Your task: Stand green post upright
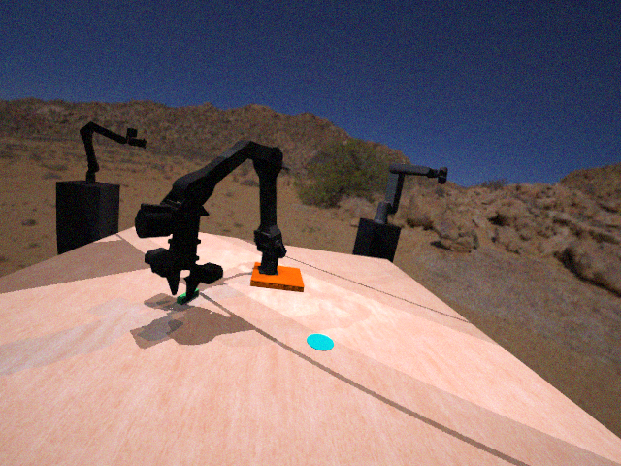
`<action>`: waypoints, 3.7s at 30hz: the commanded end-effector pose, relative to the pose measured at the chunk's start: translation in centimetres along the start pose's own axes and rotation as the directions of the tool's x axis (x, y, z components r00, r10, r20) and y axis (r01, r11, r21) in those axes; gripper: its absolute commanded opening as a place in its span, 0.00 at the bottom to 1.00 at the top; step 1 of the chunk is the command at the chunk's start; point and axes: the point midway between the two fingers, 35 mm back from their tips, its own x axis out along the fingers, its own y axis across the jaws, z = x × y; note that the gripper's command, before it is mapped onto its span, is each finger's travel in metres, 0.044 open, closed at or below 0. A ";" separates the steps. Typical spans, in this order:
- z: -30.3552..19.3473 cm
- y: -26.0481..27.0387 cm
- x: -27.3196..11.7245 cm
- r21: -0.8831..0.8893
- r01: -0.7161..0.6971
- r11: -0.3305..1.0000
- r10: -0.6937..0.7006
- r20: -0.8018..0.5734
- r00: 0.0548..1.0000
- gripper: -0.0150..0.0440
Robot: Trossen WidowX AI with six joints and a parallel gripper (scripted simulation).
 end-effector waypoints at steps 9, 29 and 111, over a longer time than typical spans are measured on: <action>-0.2 0.2 0.4 0.004 -0.006 1.000 0.006 -0.005 1.000 0.29; 0.4 -0.1 -5.5 0.004 -0.005 1.000 0.005 -0.004 1.000 0.29; 3.6 15.8 -12.7 -0.676 0.011 0.737 0.004 0.020 1.000 0.29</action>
